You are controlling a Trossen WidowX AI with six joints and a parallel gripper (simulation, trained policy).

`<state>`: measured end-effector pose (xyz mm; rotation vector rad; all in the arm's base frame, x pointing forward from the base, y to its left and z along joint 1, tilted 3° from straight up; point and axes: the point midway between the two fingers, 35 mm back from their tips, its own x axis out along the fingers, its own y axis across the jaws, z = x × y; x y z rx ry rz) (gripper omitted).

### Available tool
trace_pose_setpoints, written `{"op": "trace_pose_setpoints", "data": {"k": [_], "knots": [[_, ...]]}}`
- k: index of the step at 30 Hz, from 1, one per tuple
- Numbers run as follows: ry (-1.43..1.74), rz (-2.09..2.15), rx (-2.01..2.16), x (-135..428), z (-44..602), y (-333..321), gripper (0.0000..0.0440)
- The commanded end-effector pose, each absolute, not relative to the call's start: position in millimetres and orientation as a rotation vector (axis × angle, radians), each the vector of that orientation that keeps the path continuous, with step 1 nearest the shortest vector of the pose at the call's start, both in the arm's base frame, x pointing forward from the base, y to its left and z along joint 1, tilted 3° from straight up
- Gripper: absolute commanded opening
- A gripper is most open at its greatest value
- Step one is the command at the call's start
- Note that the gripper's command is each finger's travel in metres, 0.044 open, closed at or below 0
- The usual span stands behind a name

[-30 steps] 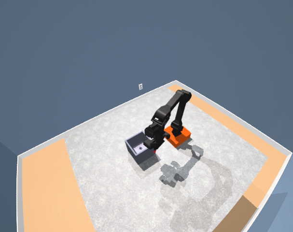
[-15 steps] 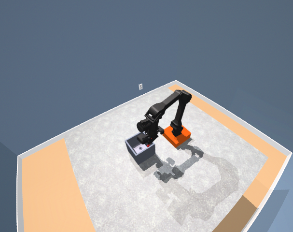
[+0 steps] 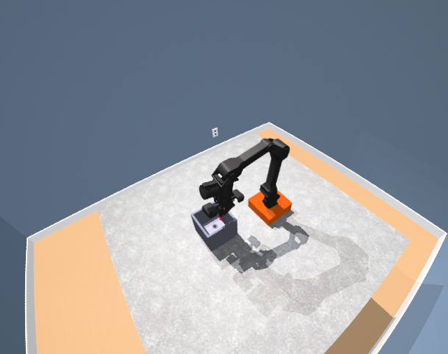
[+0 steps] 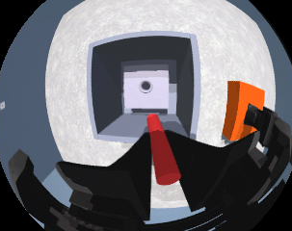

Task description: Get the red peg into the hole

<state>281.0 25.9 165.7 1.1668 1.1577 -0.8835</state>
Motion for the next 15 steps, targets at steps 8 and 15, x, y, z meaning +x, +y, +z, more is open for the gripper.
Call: {"op": "trace_pose_setpoints", "data": {"k": [8,15], "knots": [[1.195,-0.917,1.146,290.8,148.8,7.8,0.0000],[1.225,-0.928,1.144,297.7,129.8,0.3,0.0000]]}}
